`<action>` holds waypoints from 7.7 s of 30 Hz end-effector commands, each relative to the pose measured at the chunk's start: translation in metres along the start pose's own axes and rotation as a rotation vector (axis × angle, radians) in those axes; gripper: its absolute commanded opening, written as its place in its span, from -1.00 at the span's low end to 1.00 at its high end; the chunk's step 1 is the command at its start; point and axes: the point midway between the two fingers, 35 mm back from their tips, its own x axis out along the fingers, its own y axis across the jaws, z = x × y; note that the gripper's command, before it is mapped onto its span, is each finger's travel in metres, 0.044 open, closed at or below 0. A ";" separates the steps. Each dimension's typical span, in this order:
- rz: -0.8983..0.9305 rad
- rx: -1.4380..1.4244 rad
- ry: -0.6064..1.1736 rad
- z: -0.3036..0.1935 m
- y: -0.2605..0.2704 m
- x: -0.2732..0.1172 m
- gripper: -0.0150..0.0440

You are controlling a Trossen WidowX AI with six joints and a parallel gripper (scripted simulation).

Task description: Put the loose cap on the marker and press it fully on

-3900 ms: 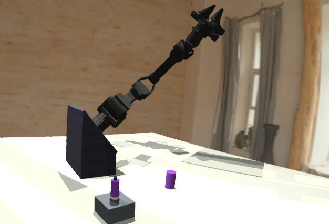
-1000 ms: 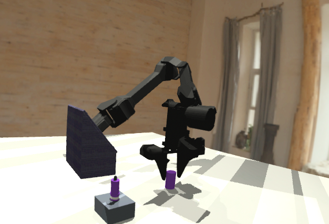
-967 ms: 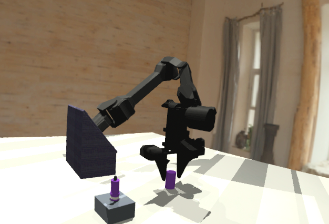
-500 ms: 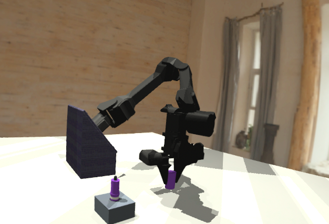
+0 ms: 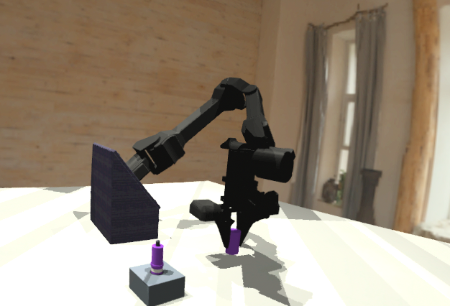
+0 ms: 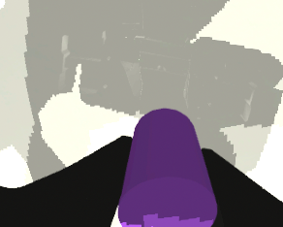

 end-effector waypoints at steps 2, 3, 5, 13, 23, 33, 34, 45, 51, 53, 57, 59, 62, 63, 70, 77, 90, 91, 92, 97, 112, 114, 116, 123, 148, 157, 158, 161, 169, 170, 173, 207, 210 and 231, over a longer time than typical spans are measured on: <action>0.000 -0.009 -0.009 0.002 0.001 -0.012 -0.49; 0.000 -0.009 -0.009 0.002 0.001 -0.014 -0.49; -0.001 -0.009 -0.009 0.002 0.001 -0.019 -0.49; 0.000 -0.009 -0.008 0.001 0.001 -0.038 -0.49; -0.001 -0.008 -0.010 0.003 -0.001 -0.052 -0.49; -0.018 -0.006 -0.017 0.025 -0.025 -0.060 -0.49; -0.019 -0.006 -0.018 0.027 -0.027 -0.061 -0.49; -0.033 -0.007 -0.022 0.047 -0.056 -0.071 -0.49; -0.039 -0.008 -0.023 0.056 -0.073 -0.076 -0.49; -0.039 -0.008 -0.023 0.058 -0.079 -0.077 -0.49; -0.040 -0.007 -0.022 0.064 -0.091 -0.081 -0.49; -0.040 -0.007 -0.021 0.066 -0.097 -0.082 -0.49; -0.039 -0.007 -0.021 0.069 -0.107 -0.085 -0.49; -0.039 -0.007 -0.020 0.070 -0.110 -0.085 -0.49; -0.034 -0.007 -0.018 0.076 -0.132 -0.091 -0.49; -0.027 -0.008 -0.016 0.080 -0.156 -0.095 -0.49; -0.008 -0.011 -0.012 0.083 -0.195 -0.102 -0.49; -0.008 -0.011 -0.012 0.083 -0.195 -0.102 -0.49; -0.008 -0.011 -0.012 0.083 -0.195 -0.101 -0.49; -0.008 -0.011 -0.012 0.083 -0.195 -0.096 -0.49; -0.008 -0.011 -0.013 0.084 -0.195 -0.074 -0.49; -0.008 -0.011 -0.013 0.084 -0.195 -0.071 -0.49; -0.008 -0.011 -0.013 0.084 -0.195 -0.068 -0.49; -0.007 -0.011 -0.013 0.084 -0.195 -0.057 -0.49; -0.010 -0.018 -0.008 0.083 -0.194 -0.044 0.58; -0.014 -0.017 -0.009 0.085 -0.195 -0.090 1.00; -0.014 -0.017 -0.008 0.084 -0.195 -0.106 1.00; -0.013 -0.017 -0.008 0.082 -0.194 -0.119 1.00; -0.010 -0.209 -0.011 0.083 -0.194 -0.110 0.47; -0.010 -0.209 -0.011 0.083 -0.194 -0.110 0.38; -0.010 -0.209 -0.011 0.083 -0.194 -0.110 0.11; -0.009 -0.209 -0.012 0.083 -0.195 -0.085 -0.49; -0.009 -0.209 -0.012 0.083 -0.195 -0.081 -0.49; -0.019 -0.212 -0.015 0.086 -0.196 -0.142 -0.49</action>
